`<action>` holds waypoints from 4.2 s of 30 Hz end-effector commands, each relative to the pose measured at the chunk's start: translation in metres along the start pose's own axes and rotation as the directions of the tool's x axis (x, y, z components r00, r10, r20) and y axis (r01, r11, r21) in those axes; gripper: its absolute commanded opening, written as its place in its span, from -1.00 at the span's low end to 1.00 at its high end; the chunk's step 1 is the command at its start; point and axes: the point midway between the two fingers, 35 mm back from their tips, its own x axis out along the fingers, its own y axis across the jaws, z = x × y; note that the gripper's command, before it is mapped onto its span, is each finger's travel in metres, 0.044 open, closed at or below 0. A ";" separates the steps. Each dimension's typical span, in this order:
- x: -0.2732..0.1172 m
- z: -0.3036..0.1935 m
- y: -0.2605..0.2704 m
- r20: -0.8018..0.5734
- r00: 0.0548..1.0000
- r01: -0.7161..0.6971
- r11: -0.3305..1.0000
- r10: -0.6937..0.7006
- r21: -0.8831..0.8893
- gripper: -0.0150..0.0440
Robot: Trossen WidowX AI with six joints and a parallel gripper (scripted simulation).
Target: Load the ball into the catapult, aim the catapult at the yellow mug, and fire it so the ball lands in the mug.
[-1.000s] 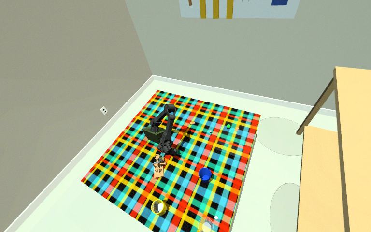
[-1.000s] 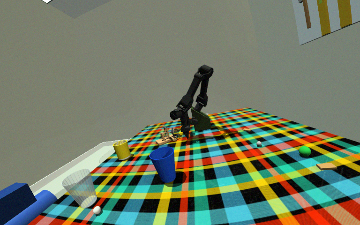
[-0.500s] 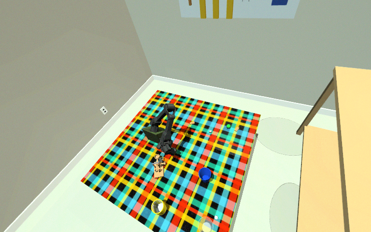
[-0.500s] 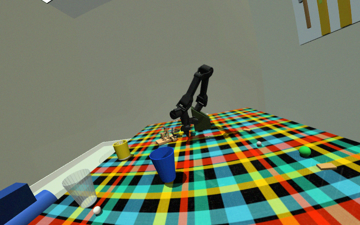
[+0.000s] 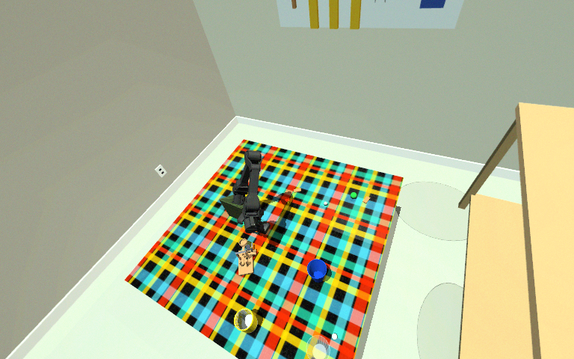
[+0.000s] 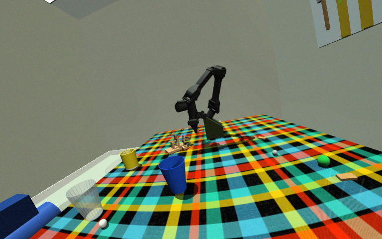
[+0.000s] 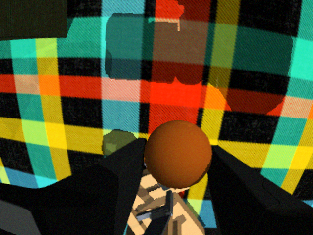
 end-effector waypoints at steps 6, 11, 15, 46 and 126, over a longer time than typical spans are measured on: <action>-0.031 0.001 0.005 -0.003 1.000 0.001 1.000 -0.001 -0.001 -0.49; -0.030 -0.005 0.006 0.007 1.000 -0.014 0.989 0.013 0.148 -0.49; -0.029 -0.010 0.008 0.018 0.999 -0.030 0.959 0.026 0.282 -0.49; -0.017 -0.050 0.027 0.118 0.986 -0.142 0.219 0.122 0.965 -0.49; -0.025 -0.095 0.055 0.261 0.945 0.009 -0.814 0.196 0.581 0.75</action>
